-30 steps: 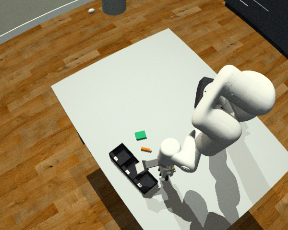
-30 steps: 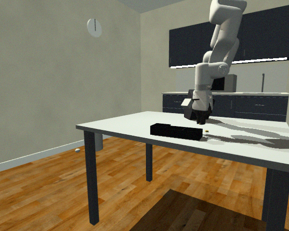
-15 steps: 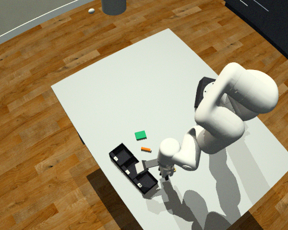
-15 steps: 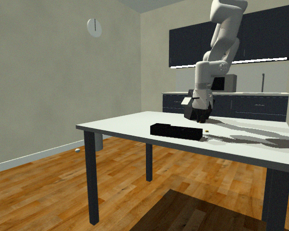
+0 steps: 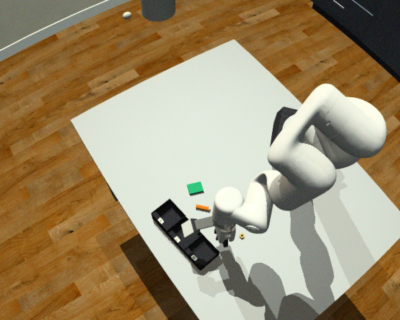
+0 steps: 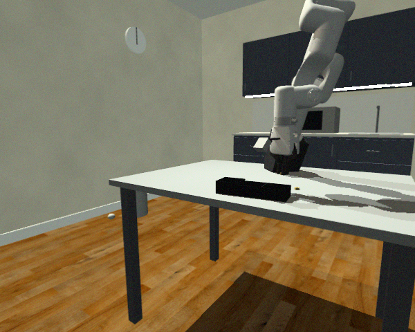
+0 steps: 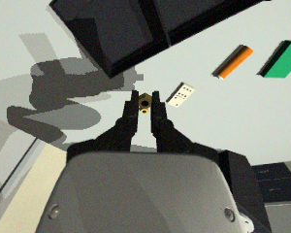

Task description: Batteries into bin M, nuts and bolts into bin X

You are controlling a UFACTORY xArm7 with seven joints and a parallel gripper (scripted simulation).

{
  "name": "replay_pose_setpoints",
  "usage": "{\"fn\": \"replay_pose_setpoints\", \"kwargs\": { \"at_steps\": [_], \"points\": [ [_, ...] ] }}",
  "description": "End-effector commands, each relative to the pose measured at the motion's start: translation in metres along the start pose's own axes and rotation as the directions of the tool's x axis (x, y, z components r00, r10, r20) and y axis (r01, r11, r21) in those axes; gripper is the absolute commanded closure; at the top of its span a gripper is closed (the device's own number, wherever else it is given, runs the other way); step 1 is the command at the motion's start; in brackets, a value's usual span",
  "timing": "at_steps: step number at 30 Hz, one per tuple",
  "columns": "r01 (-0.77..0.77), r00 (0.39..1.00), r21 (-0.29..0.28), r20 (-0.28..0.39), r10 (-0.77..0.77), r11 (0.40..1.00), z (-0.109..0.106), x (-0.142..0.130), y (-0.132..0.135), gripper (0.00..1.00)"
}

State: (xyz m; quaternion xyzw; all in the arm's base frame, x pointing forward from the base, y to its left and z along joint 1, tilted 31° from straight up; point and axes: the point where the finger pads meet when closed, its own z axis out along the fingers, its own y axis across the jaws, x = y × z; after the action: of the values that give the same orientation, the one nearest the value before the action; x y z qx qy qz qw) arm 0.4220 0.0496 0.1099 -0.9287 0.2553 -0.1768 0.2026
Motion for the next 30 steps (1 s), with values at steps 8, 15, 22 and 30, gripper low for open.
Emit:
{"fn": "replay_pose_setpoints", "kwargs": {
  "at_steps": [8, 15, 22, 30],
  "points": [
    [0.001, 1.000, 0.002, -0.001, -0.001, 1.000, 0.000, 0.050, 0.039, 1.00],
    [0.001, 1.000, 0.002, -0.002, -0.001, 1.000, 0.000, 0.073, 0.059, 1.00],
    [-0.178, 0.984, 0.002, -0.002, 0.178, 0.984, 0.000, 0.101, 0.082, 1.00],
    [-0.411, 0.912, 0.009, -0.009, 0.411, 0.912, 0.000, 0.138, 0.113, 1.00]
  ]
}}
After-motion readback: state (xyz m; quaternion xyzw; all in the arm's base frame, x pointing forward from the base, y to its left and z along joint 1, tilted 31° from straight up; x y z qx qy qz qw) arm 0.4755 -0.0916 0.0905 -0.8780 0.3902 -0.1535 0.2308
